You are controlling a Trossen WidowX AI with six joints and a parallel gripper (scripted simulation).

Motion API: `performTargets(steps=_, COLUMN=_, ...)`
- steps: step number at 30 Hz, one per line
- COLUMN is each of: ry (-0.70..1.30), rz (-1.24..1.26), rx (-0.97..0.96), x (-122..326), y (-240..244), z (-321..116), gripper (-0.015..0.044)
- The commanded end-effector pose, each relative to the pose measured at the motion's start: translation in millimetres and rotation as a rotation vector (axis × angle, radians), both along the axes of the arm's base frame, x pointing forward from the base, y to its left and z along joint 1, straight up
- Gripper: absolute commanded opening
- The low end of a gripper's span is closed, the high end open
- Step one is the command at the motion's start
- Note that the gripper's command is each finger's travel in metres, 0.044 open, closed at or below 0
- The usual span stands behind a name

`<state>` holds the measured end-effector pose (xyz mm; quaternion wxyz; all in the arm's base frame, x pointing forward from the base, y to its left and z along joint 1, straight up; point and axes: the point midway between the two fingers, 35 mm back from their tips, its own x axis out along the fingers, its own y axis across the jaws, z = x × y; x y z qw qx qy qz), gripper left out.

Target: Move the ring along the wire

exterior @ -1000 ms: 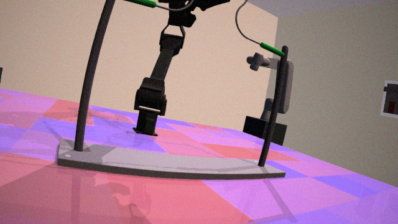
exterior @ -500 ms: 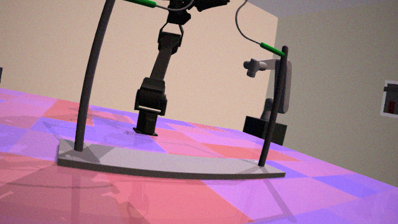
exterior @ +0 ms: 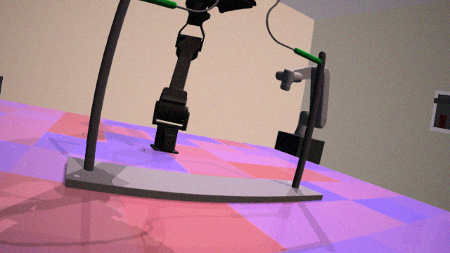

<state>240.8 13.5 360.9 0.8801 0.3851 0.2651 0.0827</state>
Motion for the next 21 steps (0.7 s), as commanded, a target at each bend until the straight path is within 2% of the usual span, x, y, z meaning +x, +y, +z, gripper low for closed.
performTargets(steps=1, ry=-0.005, rz=-0.001, rx=-0.060, x=0.0, y=-1.4, z=-0.4, gripper=-0.0150)
performTargets(steps=21, ry=-0.018, rz=-0.010, rx=-0.338, x=0.4, y=-9.2, z=-7.0, gripper=-0.0150)
